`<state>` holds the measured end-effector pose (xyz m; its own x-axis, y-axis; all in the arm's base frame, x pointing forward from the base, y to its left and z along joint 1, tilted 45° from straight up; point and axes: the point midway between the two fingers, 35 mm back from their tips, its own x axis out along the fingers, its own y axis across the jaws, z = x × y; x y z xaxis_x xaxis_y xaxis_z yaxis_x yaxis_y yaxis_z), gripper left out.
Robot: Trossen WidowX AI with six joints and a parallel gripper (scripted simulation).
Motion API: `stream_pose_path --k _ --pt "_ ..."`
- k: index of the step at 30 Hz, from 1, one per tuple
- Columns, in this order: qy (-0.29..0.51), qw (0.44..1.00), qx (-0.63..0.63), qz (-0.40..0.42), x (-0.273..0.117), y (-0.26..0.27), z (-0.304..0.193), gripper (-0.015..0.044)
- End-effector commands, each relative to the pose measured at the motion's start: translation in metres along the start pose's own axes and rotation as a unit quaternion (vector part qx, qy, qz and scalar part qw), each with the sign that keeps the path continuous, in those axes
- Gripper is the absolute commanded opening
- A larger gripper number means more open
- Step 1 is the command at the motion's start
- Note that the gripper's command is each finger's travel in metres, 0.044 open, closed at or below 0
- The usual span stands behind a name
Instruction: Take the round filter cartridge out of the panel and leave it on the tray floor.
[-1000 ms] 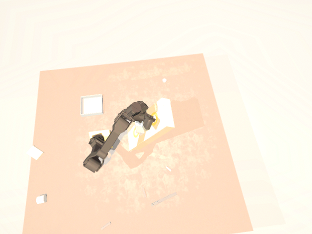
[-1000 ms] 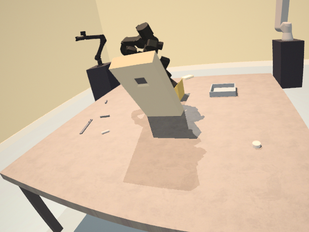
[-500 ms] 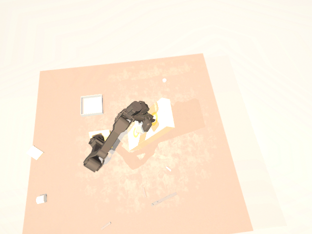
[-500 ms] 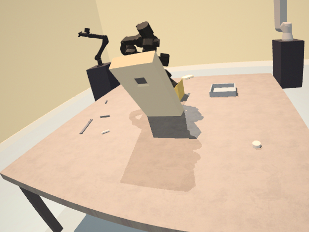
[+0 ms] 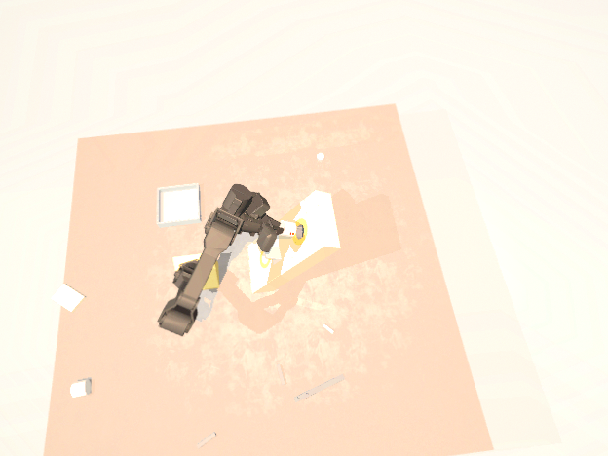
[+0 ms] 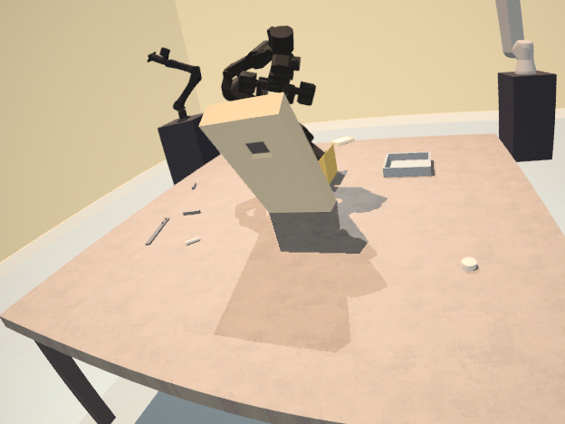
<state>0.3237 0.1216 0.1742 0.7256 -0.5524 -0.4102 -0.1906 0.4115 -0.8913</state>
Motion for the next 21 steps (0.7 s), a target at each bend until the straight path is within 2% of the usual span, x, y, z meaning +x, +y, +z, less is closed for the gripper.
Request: stream_pose_path --k 1,21 --pt "-0.002 1.0 0.004 -0.005 -0.006 -0.004 0.0 0.0" --pt "-0.002 1.0 0.003 -0.004 0.002 0.025 -0.054 0.0"
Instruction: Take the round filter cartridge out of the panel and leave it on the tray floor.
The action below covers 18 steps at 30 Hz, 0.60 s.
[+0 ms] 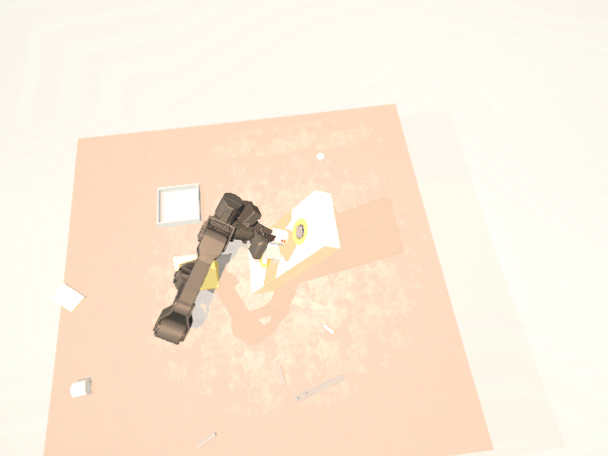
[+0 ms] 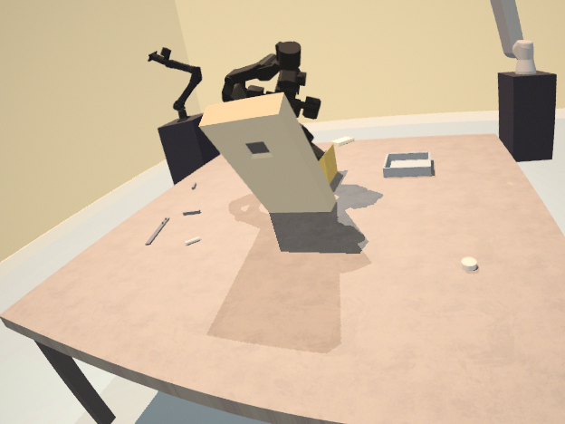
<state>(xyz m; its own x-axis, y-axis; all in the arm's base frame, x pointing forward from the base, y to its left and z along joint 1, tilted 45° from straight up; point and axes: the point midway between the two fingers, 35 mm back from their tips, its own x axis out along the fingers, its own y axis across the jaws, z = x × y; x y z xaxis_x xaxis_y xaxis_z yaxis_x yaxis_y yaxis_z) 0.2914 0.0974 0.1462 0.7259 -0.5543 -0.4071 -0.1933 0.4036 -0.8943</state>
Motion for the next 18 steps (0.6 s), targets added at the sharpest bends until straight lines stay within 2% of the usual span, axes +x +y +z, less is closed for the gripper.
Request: stream_pose_path --k 1,6,10,11,18 --pt "-0.002 1.0 0.007 -0.003 0.001 0.005 -0.013 0.0" --pt "-0.002 1.0 0.007 -0.003 0.003 0.01 -0.023 0.0" --pt "0.001 1.0 -0.001 0.0 0.003 0.009 -0.017 0.0105" --pt "0.001 1.0 -0.001 0.0 0.003 0.009 -0.017 0.0116" --pt "0.001 1.0 -0.001 0.0 0.003 0.009 -0.017 0.0116"
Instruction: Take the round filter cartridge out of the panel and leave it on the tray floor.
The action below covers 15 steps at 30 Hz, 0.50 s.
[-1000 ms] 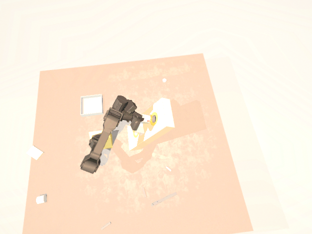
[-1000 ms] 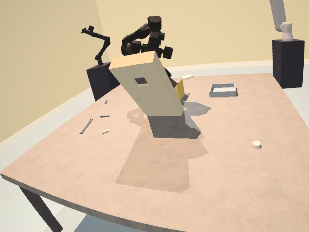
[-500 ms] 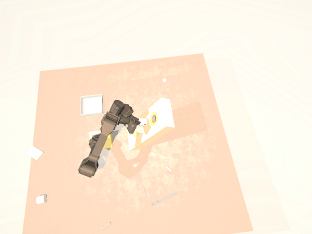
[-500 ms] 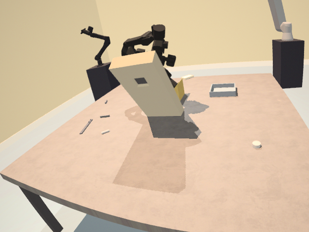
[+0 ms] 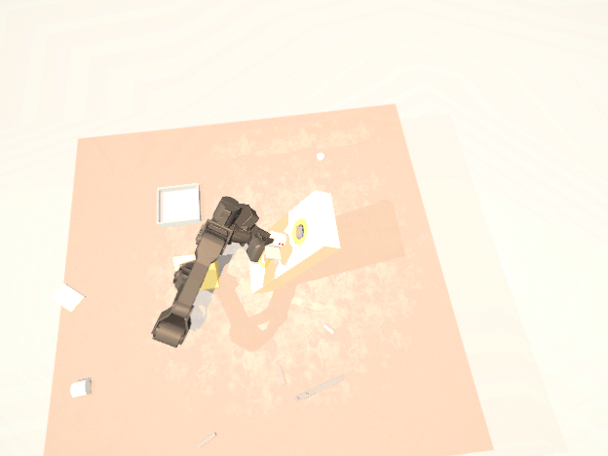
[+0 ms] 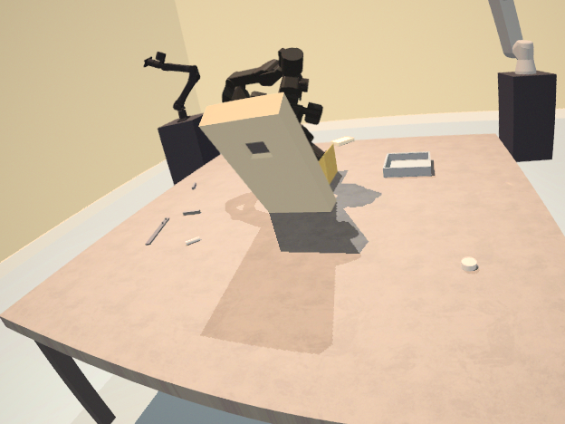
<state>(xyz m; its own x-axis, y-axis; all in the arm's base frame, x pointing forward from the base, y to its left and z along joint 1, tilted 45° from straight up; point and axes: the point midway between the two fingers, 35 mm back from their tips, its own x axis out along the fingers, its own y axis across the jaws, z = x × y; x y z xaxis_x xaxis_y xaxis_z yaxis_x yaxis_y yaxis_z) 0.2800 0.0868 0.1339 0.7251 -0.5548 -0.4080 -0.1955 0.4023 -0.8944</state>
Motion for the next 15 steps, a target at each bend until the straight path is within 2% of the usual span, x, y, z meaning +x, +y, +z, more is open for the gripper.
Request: stream_pose_path --k 1,8,15 --pt "0.0 1.0 0.0 0.0 0.0 0.0 0.0 0.0116" --pt "-0.003 1.0 0.008 -0.003 0.0 0.001 -0.005 0.0116" --pt "-0.003 1.0 0.009 -0.003 -0.007 -0.028 0.051 0.0116"
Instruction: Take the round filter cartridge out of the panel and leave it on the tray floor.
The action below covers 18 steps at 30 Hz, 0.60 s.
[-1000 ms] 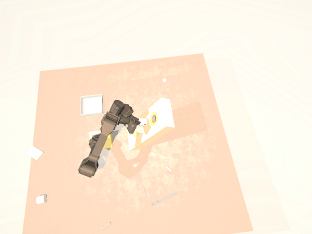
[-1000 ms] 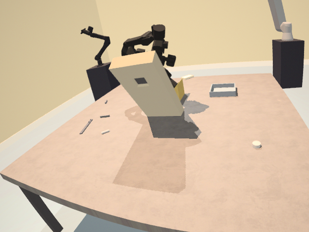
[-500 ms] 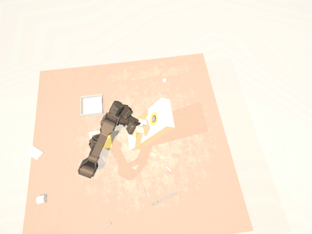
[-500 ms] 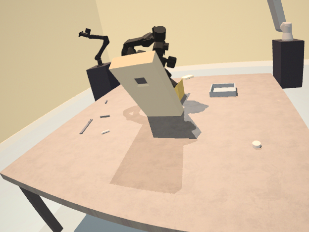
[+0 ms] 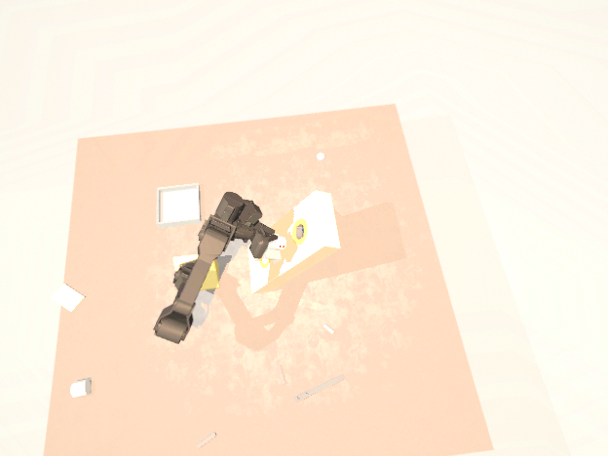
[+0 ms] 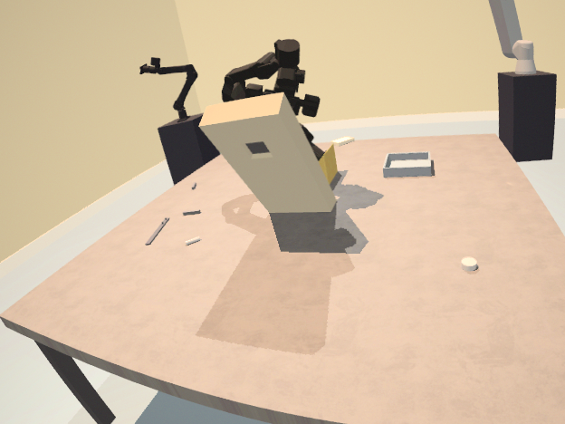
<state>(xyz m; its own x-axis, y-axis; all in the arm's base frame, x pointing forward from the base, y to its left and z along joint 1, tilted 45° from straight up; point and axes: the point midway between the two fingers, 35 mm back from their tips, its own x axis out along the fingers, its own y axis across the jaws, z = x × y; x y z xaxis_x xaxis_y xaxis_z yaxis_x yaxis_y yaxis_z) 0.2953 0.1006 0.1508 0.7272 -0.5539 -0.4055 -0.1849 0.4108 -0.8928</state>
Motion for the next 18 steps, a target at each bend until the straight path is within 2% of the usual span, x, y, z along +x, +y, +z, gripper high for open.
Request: stream_pose_path --k 1,4,16,18 --pt "-0.002 1.0 0.002 -0.002 -0.005 -0.019 0.034 0.0116" --pt "-0.002 1.0 0.002 -0.002 -0.005 -0.022 0.039 0.0116" --pt "-0.004 1.0 0.01 -0.001 -0.05 -0.044 0.085 0.0431" --pt "0.009 1.0 0.027 0.009 -0.045 -0.039 0.078 0.0379"
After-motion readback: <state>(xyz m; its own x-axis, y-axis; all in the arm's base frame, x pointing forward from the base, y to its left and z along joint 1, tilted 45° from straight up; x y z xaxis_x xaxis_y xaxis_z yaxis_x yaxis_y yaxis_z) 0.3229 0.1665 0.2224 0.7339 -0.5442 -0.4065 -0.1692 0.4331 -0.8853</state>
